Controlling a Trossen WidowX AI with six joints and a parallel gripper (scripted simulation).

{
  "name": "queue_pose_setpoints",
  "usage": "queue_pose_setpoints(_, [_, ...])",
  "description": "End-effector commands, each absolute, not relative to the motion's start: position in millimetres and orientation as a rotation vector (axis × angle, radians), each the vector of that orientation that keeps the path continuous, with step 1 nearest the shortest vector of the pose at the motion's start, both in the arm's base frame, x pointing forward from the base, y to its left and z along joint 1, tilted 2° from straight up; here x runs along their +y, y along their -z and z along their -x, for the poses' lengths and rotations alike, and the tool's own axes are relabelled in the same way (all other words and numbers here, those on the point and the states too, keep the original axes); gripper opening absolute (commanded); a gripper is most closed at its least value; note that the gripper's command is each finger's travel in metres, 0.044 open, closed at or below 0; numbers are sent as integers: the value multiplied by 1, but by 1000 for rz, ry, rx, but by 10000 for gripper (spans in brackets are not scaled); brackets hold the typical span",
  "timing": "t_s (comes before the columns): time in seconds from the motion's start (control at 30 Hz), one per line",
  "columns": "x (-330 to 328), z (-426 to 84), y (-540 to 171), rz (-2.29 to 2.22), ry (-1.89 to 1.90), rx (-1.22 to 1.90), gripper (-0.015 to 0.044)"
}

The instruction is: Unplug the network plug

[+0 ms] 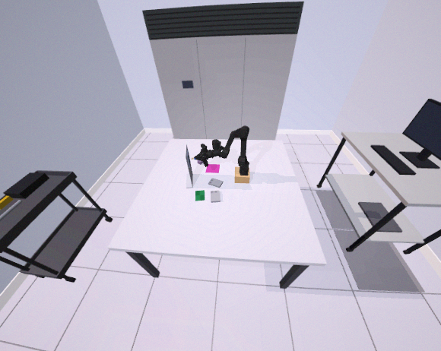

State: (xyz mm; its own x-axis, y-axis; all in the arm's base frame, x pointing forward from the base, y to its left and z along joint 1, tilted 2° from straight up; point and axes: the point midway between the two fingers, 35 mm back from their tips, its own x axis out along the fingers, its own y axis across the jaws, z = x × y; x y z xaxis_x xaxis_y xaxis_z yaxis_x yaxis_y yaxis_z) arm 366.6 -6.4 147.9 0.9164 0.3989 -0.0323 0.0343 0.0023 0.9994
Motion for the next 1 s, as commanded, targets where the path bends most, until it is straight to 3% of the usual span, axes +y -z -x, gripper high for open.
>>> queue_pose_setpoints(0.0, [-7,-362,-151,-1547,-304,345,0])
queue_pose_setpoints(0.97, [-13,-343,-151,-1547,-303,347,0])
